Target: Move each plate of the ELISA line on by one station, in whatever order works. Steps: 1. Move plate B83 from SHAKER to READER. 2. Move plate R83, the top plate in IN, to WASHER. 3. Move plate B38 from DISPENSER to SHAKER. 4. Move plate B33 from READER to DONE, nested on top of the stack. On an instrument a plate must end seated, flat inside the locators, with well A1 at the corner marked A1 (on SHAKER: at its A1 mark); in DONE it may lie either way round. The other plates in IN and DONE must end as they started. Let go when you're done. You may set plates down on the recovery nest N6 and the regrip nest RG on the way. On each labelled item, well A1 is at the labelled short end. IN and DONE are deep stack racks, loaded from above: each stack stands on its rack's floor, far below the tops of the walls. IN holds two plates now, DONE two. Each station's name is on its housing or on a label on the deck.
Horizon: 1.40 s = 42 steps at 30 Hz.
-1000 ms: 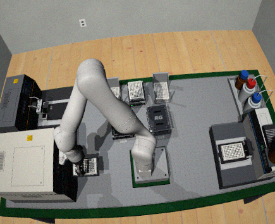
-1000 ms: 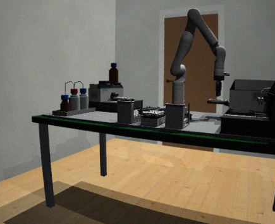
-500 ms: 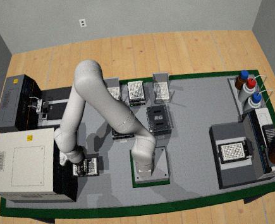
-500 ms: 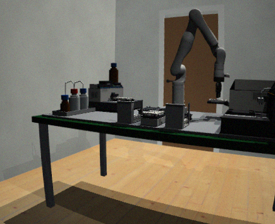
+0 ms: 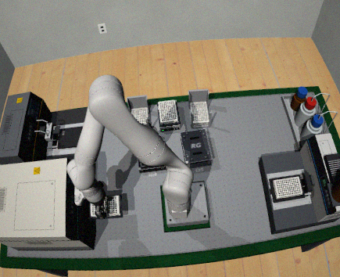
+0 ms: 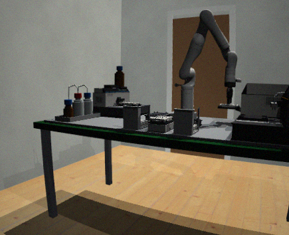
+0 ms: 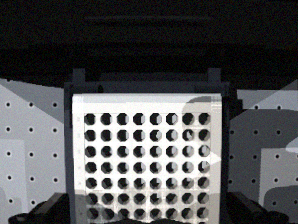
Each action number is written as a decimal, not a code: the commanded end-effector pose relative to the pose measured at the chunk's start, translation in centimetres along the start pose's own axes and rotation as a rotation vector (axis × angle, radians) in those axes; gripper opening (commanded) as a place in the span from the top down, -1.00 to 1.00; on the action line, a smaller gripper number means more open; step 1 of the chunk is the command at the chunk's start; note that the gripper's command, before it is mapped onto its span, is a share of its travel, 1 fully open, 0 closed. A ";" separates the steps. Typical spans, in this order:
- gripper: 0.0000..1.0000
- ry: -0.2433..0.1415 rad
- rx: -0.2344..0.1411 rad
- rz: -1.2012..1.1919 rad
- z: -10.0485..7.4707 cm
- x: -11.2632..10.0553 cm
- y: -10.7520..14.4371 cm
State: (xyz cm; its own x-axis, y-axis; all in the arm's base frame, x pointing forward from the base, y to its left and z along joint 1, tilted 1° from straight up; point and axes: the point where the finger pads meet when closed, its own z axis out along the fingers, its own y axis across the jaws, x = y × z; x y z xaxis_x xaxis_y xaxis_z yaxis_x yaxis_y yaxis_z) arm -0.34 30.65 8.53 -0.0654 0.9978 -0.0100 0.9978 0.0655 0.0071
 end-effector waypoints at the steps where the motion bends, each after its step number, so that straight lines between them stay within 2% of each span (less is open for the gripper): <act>1: -1.00 0.001 0.000 0.000 0.0 0.0 0.0; 42: -1.00 0.001 0.000 0.000 1.1 0.0 0.0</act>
State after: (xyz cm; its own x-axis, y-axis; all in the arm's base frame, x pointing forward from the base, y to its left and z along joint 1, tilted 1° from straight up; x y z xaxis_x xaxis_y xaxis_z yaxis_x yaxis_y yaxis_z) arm -0.33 30.64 7.54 -0.0654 0.9978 -0.0100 0.9978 0.0655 0.0071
